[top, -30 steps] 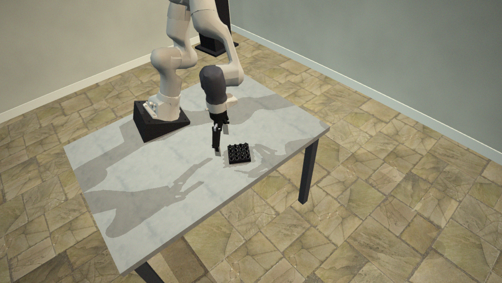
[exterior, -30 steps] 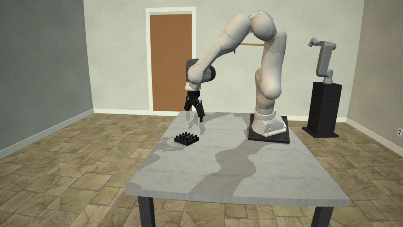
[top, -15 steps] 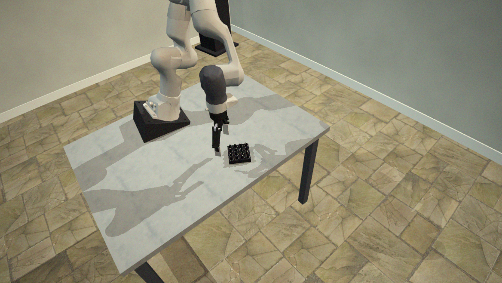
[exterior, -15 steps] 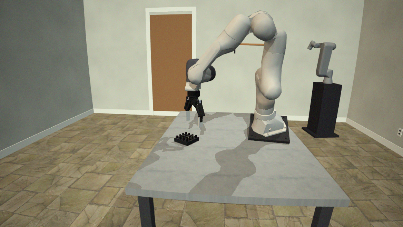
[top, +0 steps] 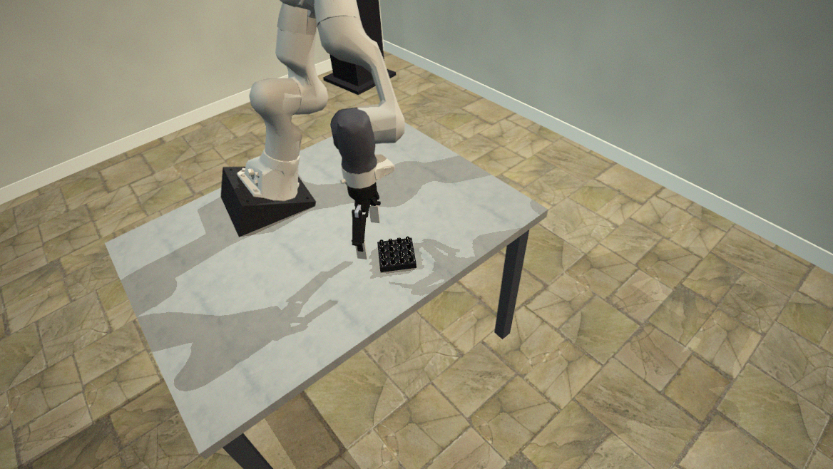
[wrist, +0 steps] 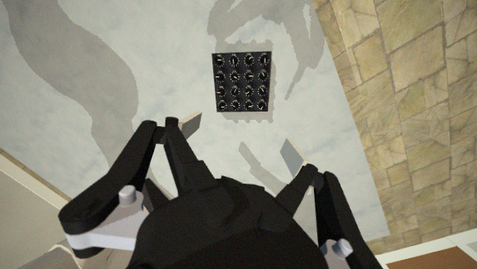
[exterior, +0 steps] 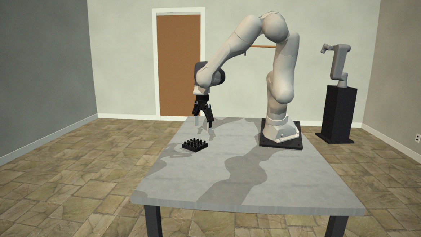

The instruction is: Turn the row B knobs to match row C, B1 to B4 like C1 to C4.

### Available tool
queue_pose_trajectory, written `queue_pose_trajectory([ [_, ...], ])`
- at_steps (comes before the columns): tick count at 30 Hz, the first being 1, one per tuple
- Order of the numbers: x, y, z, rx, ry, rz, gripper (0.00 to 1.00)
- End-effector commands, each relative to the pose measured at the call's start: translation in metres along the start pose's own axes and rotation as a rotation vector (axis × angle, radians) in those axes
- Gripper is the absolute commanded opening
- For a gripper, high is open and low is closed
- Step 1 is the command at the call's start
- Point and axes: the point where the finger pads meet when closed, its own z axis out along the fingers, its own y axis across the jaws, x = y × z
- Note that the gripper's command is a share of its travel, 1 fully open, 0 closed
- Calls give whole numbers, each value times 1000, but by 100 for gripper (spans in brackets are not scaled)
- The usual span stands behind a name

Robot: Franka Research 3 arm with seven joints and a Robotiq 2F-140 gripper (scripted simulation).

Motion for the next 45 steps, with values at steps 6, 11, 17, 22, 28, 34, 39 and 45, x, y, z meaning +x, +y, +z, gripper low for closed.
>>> queue_pose_trajectory([
  [6, 0, 0, 0, -2, 4, -2, 100],
  [11, 0, 0, 0, -2, 4, -2, 100],
  [17, 0, 0, 0, -2, 4, -2, 100],
  [22, 0, 1, 0, -2, 4, -2, 100],
  [28, -1, 1, 0, 0, 6, -2, 100],
  [34, -3, 1, 0, 5, 12, -4, 100],
  [39, -9, 4, 0, 8, 16, -5, 100],
  [45, -21, 7, 1, 8, 16, -5, 100],
])
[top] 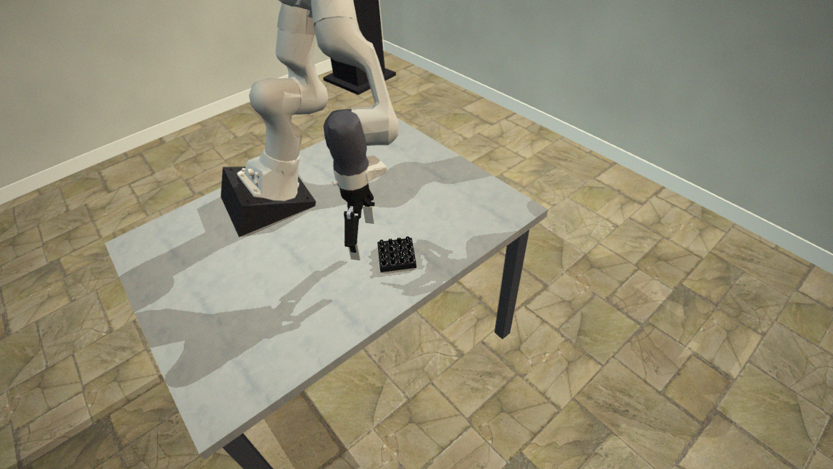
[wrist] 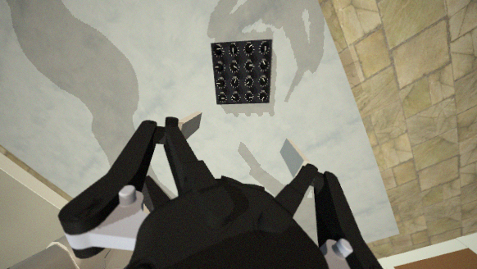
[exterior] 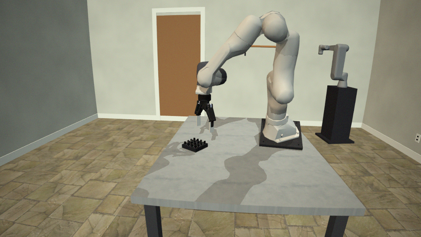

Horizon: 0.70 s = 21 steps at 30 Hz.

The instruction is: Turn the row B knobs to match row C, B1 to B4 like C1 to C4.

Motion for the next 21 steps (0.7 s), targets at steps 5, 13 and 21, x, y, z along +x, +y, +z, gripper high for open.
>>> queue_pose_trajectory([
  [5, -13, 6, 0, -3, 7, -21, 100],
  [13, -27, 11, 0, -3, 7, -21, 100],
  [21, -30, 12, 1, -3, 7, -21, 100],
])
